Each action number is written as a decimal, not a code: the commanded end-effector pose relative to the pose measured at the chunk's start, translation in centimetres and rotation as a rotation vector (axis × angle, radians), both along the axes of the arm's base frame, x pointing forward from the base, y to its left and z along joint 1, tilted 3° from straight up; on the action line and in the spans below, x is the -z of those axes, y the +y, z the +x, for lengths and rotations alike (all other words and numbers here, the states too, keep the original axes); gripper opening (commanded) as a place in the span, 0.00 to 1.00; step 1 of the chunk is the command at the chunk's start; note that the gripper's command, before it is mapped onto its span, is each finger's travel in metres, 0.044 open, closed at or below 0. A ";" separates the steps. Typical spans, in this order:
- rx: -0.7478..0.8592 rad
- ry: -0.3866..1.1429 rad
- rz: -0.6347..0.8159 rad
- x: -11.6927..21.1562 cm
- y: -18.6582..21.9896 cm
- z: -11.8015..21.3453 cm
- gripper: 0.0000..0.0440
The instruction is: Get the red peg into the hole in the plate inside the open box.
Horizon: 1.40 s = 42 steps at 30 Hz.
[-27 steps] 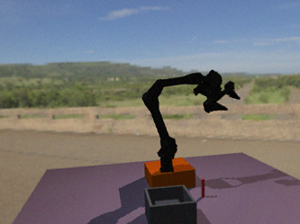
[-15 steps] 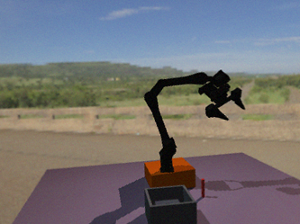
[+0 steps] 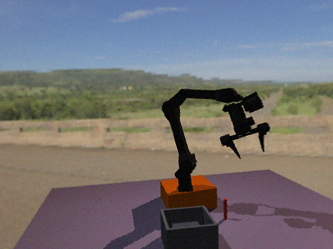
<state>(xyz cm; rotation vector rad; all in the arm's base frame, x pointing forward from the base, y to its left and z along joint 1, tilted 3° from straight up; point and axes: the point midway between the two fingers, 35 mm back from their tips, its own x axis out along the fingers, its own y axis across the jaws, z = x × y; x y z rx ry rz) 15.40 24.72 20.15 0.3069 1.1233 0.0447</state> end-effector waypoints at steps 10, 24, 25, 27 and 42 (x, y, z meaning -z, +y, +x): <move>0.283 0.248 -0.056 5.4 -5.5 1.9 0.98; 0.538 0.425 -0.138 11.7 -9.5 1.2 1.00; 0.554 0.434 -0.142 12.2 -9.7 1.1 1.00; 0.582 0.449 -0.148 13.1 -10.0 1.0 1.00; 0.713 0.481 -0.102 19.4 -10.5 0.4 0.95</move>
